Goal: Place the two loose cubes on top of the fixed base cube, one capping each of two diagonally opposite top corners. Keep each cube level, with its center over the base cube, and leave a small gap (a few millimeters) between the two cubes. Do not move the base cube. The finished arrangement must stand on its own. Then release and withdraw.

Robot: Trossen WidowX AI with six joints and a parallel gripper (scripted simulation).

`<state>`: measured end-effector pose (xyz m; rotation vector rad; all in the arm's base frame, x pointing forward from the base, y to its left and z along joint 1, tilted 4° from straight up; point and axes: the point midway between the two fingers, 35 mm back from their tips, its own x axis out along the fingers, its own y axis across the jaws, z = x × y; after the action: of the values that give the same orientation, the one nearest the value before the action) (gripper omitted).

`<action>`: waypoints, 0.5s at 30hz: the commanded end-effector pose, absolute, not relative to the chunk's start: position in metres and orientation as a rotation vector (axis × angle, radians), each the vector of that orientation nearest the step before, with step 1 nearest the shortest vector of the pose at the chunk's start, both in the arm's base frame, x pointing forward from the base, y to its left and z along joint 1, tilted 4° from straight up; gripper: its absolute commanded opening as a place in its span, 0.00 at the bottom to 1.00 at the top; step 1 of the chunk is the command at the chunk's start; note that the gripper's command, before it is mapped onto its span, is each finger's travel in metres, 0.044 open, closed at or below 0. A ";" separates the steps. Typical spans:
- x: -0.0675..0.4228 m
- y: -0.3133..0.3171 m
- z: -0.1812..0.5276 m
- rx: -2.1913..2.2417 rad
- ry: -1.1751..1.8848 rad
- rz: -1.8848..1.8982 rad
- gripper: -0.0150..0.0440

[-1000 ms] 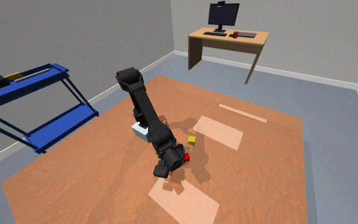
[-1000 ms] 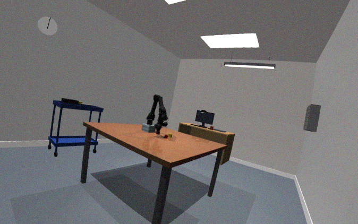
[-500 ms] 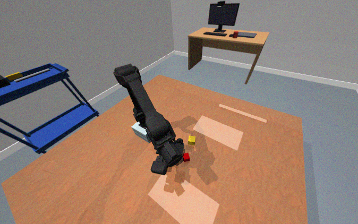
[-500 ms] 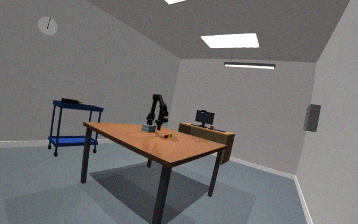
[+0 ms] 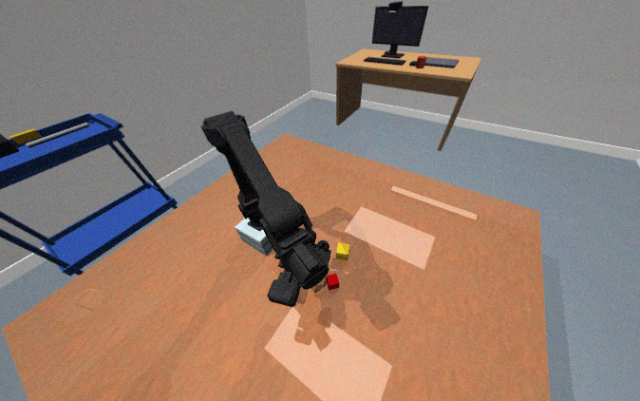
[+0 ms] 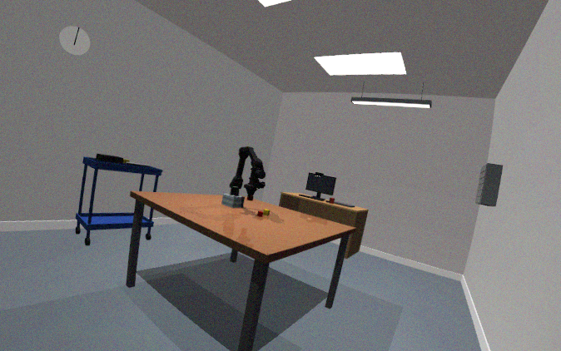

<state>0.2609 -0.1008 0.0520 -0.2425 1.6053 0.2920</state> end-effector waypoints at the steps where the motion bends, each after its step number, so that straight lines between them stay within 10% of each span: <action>1: 0.269 -0.091 0.052 -0.211 1.602 0.260 0.43; 15: 0.289 -0.054 0.045 -0.076 1.611 0.124 0.43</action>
<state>0.2819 -0.0626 0.0452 -0.1062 1.6177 0.1536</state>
